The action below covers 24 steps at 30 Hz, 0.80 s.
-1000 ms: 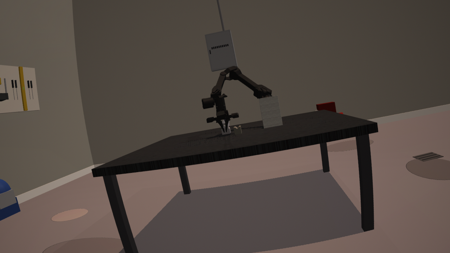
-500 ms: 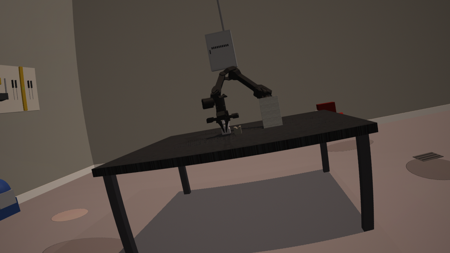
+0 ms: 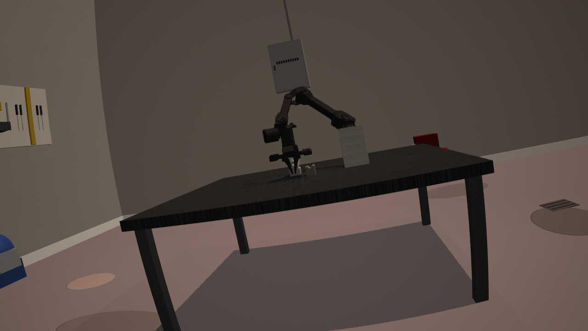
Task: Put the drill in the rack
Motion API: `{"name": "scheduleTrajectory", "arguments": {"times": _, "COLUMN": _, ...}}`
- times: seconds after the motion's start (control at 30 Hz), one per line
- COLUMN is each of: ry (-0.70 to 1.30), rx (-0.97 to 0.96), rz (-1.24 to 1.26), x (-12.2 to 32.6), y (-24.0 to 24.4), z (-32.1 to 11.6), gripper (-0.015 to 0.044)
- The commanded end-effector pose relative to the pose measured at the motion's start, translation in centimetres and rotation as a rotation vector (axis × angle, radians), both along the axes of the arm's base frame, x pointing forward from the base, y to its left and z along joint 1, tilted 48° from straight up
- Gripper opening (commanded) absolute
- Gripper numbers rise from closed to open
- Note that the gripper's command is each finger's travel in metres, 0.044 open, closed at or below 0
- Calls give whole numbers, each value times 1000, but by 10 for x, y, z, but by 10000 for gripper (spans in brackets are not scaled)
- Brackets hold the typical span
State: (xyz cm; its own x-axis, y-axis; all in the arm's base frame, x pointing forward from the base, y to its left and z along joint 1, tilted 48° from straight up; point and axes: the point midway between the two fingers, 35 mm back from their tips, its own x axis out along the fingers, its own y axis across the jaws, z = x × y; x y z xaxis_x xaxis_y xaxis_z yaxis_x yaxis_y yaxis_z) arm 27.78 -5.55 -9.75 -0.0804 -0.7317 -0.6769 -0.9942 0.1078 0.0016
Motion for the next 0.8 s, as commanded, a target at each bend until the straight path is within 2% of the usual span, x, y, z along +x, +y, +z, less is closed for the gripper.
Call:
{"name": "scheduleTrajectory", "arguments": {"times": 0.0, "ry": -3, "rx": 3, "rz": -2, "x": 1, "y": 6, "z": -5, "gripper": 0}}
{"name": "scheduleTrajectory", "arguments": {"times": 0.2, "ry": -3, "rx": 3, "rz": -2, "x": 2, "y": 10, "z": -11, "gripper": 0}}
{"name": "scheduleTrajectory", "arguments": {"times": 0.77, "ry": -3, "rx": 2, "rz": -2, "x": 0, "y": 3, "z": -5, "gripper": 440}}
